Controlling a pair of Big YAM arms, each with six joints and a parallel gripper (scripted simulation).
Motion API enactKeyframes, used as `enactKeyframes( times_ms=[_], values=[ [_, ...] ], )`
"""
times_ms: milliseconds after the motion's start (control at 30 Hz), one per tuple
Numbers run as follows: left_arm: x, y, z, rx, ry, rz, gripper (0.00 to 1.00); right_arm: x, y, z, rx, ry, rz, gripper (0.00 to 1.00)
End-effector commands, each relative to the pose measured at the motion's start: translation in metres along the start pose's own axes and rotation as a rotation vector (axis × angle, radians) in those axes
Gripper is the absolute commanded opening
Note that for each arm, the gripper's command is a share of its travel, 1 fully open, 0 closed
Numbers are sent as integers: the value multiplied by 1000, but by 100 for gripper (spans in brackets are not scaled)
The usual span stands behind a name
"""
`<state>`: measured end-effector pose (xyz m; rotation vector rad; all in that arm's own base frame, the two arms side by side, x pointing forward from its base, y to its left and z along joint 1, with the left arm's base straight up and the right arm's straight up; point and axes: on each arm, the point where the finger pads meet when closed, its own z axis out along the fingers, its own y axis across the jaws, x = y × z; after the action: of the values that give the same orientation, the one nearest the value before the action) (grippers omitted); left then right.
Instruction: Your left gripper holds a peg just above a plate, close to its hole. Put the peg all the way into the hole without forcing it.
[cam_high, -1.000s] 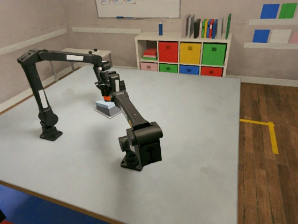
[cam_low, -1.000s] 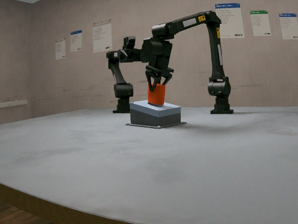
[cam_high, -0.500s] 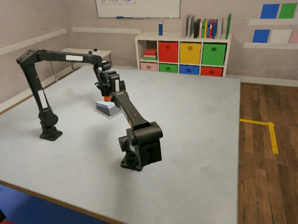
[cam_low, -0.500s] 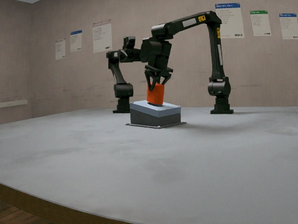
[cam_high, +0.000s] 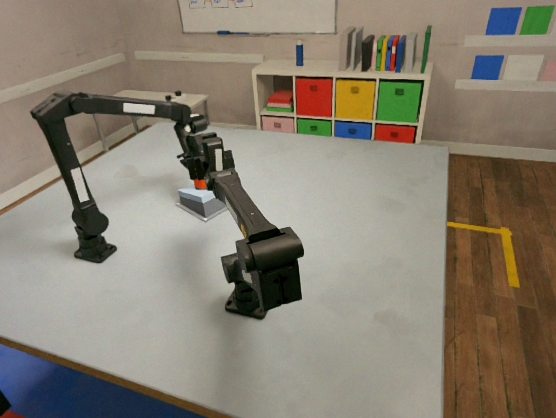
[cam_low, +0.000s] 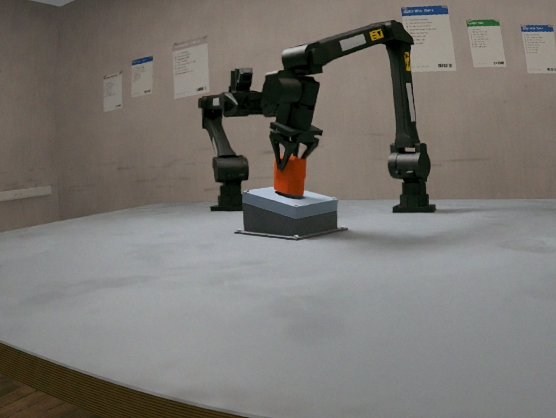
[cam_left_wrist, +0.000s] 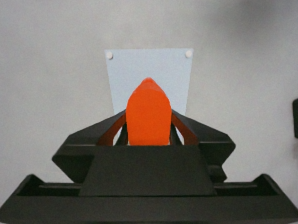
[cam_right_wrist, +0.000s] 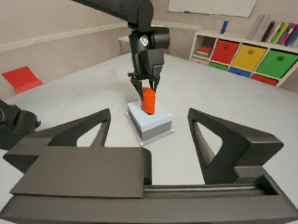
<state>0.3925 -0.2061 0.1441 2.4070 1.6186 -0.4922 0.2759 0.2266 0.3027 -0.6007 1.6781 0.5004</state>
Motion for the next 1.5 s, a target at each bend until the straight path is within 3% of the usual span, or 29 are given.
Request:
enactKeyframes(
  times_ms=[0,233,333,500,1000,1467],
  values=[
    [1,13,-19,-55,0,11,40,-21,-3,1,9,-33,2,100],
    [-2,18,-27,-60,1,7,40,-21,-3,1,9,-33,2,100],
    [9,8,-2,-14,-3,-25,40,-21,-3,1,9,-33,2,100],
    [2,10,-19,-62,0,-6,40,-21,-3,1,9,-33,2,100],
    [3,12,-17,-39,0,1,40,-21,-3,1,9,-33,2,100],
    [4,8,26,-12,3,-10,40,-21,-3,1,9,-33,2,100]
  ],
)
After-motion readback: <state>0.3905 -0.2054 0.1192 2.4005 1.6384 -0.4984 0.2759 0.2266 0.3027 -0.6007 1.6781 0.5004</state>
